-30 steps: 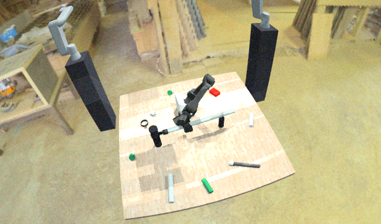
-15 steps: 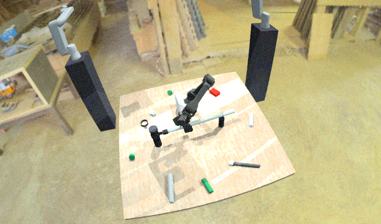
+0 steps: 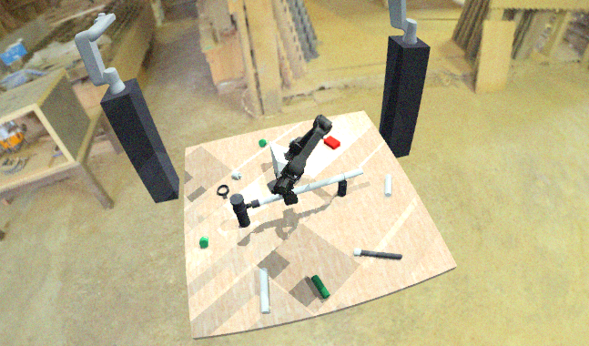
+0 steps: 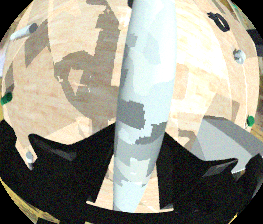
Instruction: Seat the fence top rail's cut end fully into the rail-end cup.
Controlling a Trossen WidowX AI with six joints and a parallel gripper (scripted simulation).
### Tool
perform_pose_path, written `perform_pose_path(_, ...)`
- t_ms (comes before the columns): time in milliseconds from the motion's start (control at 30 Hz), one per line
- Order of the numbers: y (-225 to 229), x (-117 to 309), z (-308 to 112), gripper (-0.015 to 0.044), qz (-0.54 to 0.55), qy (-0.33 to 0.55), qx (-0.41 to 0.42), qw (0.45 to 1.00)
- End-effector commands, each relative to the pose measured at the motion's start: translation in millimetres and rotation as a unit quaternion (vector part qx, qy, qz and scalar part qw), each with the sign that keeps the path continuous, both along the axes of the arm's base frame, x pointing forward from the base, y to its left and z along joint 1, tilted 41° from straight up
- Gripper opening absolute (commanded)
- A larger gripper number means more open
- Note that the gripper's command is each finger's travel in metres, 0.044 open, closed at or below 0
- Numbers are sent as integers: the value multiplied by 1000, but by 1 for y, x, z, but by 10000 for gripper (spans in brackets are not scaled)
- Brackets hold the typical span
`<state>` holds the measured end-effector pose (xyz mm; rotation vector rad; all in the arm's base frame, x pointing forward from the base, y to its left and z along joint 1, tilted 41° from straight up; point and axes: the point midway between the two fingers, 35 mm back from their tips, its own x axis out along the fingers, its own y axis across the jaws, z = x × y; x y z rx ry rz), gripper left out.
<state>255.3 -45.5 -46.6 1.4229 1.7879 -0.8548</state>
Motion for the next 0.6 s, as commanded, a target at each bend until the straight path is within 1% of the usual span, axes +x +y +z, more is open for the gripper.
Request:
perform_pose_path(0, -8, 5, 0, 0, -2, -9, -8, 1000)
perform_pose_path(400, -10, 7, 0, 0, -2, -9, -8, 1000)
perform_pose_path(567, 0, 0, 0, 0, 1, 2, 2, 1000)
